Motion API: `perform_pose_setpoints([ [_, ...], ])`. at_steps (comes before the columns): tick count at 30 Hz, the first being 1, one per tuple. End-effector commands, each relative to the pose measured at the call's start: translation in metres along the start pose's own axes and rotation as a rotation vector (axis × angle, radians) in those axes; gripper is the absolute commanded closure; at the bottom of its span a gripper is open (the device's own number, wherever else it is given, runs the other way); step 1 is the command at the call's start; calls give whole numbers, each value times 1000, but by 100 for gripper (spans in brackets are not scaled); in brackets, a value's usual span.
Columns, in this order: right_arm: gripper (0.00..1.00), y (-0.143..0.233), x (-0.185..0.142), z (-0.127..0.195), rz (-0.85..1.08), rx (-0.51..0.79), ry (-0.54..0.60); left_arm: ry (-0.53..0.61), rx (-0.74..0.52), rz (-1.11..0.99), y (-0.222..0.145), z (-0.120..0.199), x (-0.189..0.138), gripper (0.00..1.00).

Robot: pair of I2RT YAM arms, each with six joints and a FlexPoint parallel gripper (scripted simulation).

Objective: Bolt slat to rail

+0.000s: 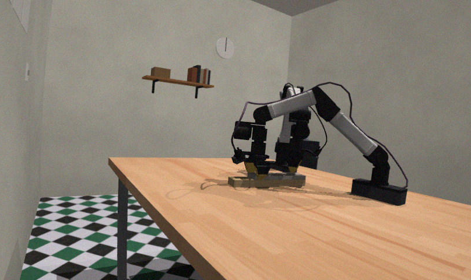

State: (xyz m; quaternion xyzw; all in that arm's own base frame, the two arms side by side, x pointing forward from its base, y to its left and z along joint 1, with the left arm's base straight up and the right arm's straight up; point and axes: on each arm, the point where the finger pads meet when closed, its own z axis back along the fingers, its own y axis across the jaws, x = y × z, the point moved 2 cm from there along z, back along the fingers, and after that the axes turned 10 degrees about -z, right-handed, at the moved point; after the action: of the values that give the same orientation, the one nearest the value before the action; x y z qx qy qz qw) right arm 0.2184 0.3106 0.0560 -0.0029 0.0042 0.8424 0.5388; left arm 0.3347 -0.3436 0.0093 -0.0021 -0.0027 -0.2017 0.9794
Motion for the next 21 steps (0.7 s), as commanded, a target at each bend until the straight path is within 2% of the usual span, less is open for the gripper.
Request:
perform_pose_setpoints([
  [1,86,-1,2,4,3,-8,-7,-18,-6,-2,0,7,3,33],
  [5,86,1,1,4,-26,-2,-4,-18,-6,-2,0,7,3,33],
  [11,86,0,1,3,-262,-4,-6,-18,-6,-2,0,7,3,33],
  [13,86,0,1,3,-262,-4,-6,-18,-6,-2,0,7,3,33],
  [21,86,1,0,5,-581,-6,-11,-18,-6,-2,0,7,3,33],
])
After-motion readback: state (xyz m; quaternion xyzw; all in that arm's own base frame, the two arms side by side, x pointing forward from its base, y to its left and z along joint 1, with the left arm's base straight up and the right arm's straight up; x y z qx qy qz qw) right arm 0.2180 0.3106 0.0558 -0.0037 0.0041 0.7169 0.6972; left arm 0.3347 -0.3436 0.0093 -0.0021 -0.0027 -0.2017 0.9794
